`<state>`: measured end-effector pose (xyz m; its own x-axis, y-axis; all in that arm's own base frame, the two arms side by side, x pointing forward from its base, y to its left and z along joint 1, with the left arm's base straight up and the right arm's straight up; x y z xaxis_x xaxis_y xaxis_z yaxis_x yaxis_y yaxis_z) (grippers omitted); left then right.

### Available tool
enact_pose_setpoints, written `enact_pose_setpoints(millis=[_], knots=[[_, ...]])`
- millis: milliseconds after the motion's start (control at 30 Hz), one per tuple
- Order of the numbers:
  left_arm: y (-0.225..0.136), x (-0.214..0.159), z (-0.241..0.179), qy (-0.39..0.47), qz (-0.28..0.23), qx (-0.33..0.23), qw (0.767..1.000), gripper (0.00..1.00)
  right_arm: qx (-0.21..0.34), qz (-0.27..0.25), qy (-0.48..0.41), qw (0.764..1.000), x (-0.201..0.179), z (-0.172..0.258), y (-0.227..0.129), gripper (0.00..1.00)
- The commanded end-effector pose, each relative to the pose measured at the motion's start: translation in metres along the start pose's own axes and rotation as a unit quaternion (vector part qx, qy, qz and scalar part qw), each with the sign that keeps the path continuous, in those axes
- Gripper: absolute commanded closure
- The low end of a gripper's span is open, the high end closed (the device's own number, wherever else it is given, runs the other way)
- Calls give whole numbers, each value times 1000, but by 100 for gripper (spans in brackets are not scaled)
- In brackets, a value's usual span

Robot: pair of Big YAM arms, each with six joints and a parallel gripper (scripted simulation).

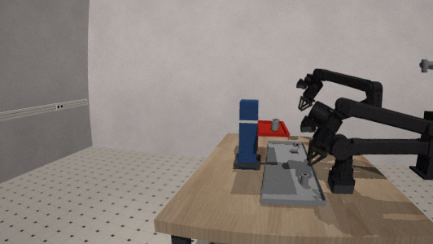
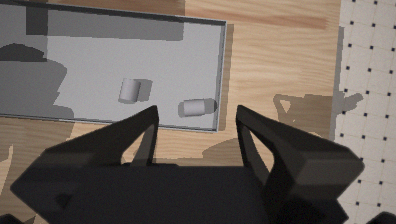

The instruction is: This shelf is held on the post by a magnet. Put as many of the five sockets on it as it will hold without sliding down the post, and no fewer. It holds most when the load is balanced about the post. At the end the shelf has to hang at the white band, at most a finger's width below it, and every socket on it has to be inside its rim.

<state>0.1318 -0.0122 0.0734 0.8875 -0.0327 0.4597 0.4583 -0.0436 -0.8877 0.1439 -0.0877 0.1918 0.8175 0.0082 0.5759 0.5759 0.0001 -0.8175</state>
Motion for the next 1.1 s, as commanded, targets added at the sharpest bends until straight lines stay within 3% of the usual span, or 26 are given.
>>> enact_pose_setpoints(millis=[0, 367, 733, 867, 1067], knots=[[11, 8, -2, -43, 36, 9, 998, 44, -7, -8, -19, 1000, -18, -3, 3, 35], [34, -9, -4, -30, 105, 29, 994, 44, 1, -7, 23, 1000, -42, 1, 17, 35], [64, -15, -1, -38, 110, 32, 993, 46, -11, -12, 10, 1000, -30, -8, 3, 35], [57, 10, -3, -38, 91, 29, 995, 50, -7, -10, 13, 1000, -37, -4, 14, 35], [63, -13, -2, -37, 106, 31, 993, 56, -3, -8, 15, 1000, -38, -3, 19, 35]])
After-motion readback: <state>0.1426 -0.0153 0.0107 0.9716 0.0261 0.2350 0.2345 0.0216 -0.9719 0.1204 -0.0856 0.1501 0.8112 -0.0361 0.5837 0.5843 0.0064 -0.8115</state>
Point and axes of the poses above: on each arm, the point where the finger pads meet when closed, its own y axis out along the fingers, its own z axis across the jaws, x = y × z, the point moved 1 cm from there along -y, back along the fingers, and after that the axes turned 2 degrees about y, right-handed, at the moved point
